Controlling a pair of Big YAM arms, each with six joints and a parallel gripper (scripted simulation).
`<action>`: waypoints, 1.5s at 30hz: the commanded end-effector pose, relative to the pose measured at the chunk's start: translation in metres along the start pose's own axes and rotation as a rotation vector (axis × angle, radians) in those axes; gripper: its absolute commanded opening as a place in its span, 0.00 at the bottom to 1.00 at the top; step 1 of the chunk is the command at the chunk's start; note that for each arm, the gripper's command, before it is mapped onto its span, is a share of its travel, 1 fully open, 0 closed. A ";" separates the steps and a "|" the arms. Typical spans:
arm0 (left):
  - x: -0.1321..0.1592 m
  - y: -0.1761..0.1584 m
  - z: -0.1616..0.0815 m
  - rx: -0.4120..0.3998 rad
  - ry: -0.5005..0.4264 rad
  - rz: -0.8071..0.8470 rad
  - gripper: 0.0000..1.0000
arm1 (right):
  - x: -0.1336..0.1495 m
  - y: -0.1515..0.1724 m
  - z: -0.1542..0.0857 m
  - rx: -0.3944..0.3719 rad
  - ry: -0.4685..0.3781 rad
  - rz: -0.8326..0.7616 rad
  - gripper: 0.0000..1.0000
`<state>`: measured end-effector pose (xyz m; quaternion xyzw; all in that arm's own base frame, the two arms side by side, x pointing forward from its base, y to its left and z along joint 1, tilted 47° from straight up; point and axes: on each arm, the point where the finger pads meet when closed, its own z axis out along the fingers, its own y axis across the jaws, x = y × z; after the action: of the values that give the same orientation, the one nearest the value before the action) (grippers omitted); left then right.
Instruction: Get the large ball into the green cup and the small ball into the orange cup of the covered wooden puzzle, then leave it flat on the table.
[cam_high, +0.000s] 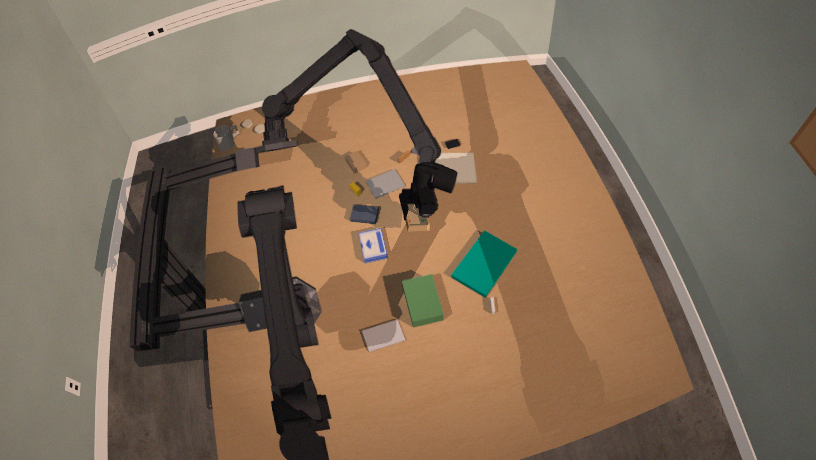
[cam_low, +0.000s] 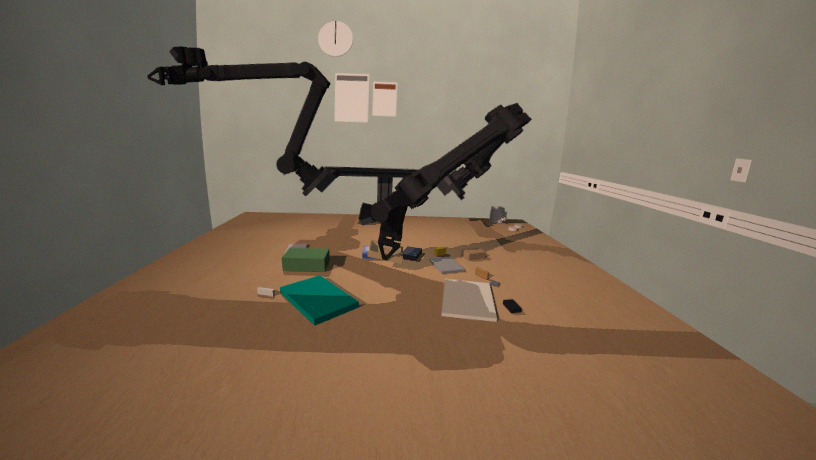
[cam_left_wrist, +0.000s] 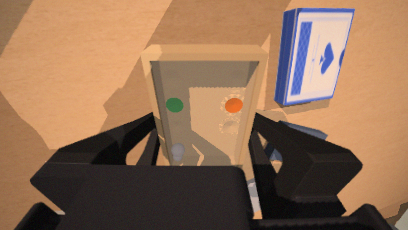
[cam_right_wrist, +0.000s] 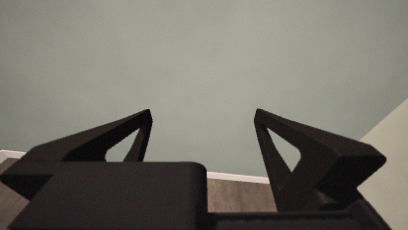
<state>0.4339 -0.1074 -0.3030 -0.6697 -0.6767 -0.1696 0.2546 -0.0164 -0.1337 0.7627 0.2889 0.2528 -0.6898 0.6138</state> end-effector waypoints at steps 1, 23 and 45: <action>-0.017 -0.012 -0.002 -0.033 0.020 0.018 0.69 | -0.008 -0.001 -0.007 0.002 -0.012 -0.010 1.00; -0.011 0.006 -0.020 -0.237 0.181 -0.003 0.69 | -0.008 -0.001 -0.007 0.002 -0.012 -0.010 1.00; -0.023 0.008 -0.022 -0.267 0.187 0.007 0.69 | -0.008 -0.001 -0.007 0.002 -0.012 -0.010 1.00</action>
<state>0.4242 -0.1118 -0.3060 -0.6758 -0.6210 -0.3053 0.2539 -0.0164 -0.1337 0.7627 0.2889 0.2528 -0.6898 0.6138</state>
